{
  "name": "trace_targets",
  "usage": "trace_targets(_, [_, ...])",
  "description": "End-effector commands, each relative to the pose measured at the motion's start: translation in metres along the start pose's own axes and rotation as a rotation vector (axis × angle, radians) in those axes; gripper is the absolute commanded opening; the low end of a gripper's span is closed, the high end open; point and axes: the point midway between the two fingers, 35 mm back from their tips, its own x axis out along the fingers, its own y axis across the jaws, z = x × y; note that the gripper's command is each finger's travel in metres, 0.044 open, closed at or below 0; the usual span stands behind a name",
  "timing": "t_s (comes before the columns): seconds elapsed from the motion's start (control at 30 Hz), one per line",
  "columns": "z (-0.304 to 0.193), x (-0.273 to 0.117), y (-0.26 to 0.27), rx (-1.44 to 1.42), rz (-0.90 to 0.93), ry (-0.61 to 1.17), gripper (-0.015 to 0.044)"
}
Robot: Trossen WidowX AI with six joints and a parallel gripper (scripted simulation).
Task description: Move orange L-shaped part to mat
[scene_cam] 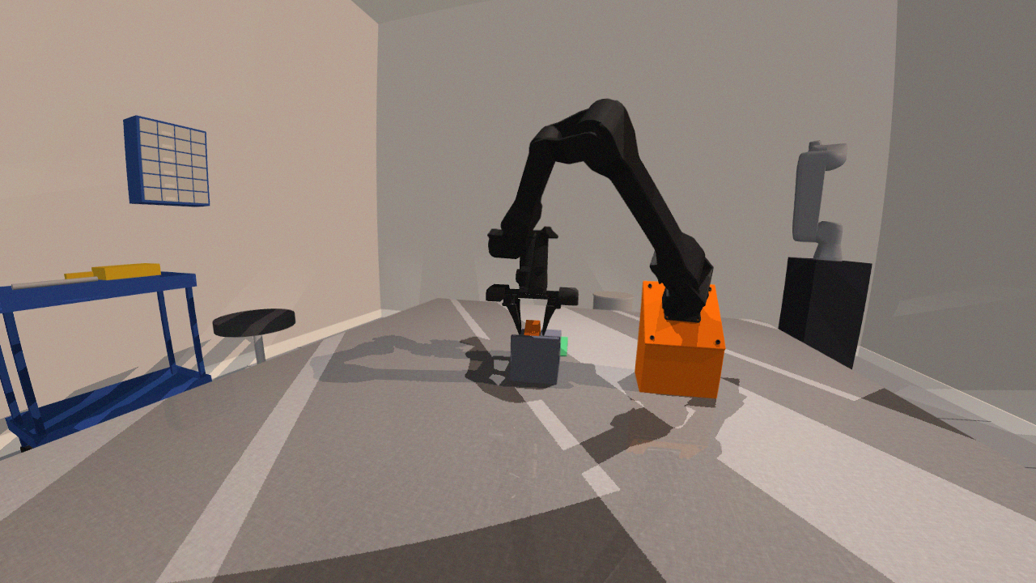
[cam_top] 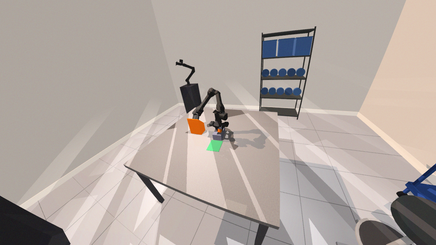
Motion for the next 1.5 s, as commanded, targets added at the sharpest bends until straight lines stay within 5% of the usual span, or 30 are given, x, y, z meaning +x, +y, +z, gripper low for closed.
trace_targets(0.0, [0.0, -0.001, 0.0, -0.002, 0.001, 0.0, 0.0149])
trace_targets(0.33, [0.0, -0.001, 0.0, -0.002, 0.001, 0.0, 0.0082])
trace_targets(0.43, [0.0, -0.001, 0.0, -0.002, 0.001, 0.0, 0.0003])
trace_targets(1.47, [0.0, -0.038, 0.0, 0.004, -0.003, 0.004, 0.0])
